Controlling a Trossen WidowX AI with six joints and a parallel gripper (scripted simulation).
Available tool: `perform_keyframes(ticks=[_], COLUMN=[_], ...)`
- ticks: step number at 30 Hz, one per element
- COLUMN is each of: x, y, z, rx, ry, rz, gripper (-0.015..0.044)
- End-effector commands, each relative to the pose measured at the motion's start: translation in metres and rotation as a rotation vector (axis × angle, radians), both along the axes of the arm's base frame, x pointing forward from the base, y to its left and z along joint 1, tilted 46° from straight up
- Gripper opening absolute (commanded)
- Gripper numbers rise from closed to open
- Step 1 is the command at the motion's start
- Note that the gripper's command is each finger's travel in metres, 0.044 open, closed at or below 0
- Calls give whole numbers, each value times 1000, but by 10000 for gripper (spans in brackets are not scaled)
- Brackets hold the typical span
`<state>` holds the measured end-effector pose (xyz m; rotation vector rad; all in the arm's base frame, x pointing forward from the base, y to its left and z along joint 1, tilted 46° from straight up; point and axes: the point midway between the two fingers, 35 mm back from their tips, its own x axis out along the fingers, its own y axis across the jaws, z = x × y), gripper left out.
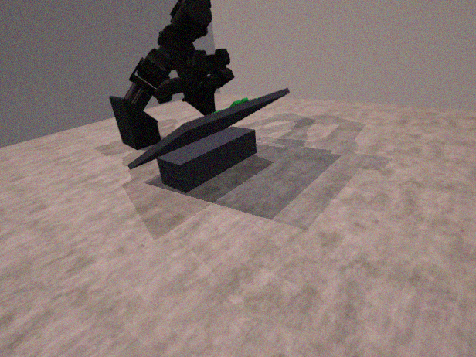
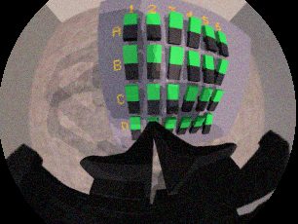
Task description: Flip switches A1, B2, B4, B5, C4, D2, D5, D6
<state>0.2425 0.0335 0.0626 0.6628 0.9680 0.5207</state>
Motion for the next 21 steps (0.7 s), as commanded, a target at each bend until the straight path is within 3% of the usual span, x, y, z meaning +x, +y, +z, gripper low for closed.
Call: perform_keyframes(ticks=[1, 21], x=[0, 2], y=[0, 2], z=[-1, -3], rx=[-1, -1], ry=[6, 6], rz=[-4, -4], gripper=[0, 0])
